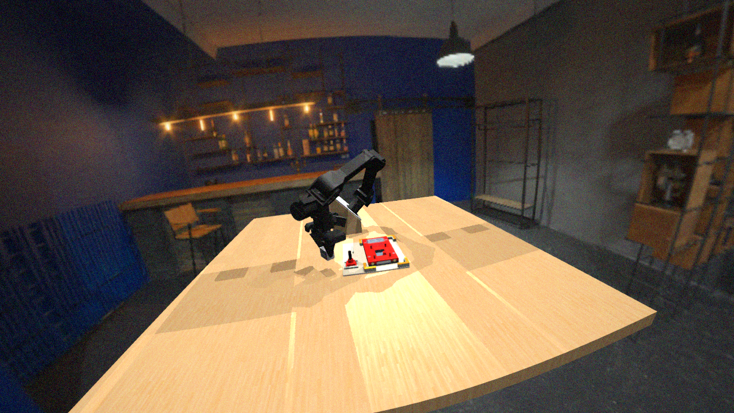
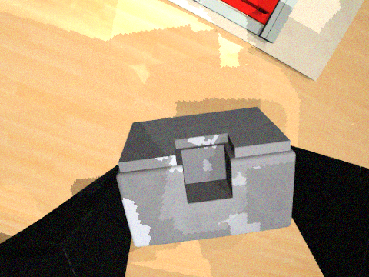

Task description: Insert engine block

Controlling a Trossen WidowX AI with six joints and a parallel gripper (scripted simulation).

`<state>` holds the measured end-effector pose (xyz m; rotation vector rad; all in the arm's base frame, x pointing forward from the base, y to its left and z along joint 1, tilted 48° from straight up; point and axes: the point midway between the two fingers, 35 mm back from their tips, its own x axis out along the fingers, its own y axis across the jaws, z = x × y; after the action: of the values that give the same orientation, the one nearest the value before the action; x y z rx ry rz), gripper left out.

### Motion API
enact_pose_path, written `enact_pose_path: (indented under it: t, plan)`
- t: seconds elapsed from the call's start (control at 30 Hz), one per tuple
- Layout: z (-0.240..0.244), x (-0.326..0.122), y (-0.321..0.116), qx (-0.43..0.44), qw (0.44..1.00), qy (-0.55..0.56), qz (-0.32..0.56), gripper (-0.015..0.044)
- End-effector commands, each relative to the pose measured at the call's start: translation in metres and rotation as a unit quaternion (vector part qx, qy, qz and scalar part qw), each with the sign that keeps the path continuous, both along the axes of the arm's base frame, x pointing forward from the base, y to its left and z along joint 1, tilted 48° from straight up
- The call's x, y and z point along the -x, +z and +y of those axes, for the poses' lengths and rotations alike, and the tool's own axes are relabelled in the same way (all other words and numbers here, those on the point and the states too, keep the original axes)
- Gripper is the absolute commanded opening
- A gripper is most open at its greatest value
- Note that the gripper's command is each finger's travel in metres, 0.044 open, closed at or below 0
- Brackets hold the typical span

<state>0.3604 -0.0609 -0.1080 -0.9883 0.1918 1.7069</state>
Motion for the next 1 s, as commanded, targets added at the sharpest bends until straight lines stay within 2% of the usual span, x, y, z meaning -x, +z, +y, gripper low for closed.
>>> enact_pose_path:
  t: [0.0, 0.7, 0.97]
  plan:
    - [-0.011, -0.002, 0.009, 0.003, 1.000, 0.003, -0.004, 0.0000]
    - [-0.054, 0.001, 0.056, -0.002, 1.000, 0.017, -0.011, 0.0000]
    - [-0.061, 0.002, 0.021, -0.002, 1.000, 0.017, -0.012, 0.0000]
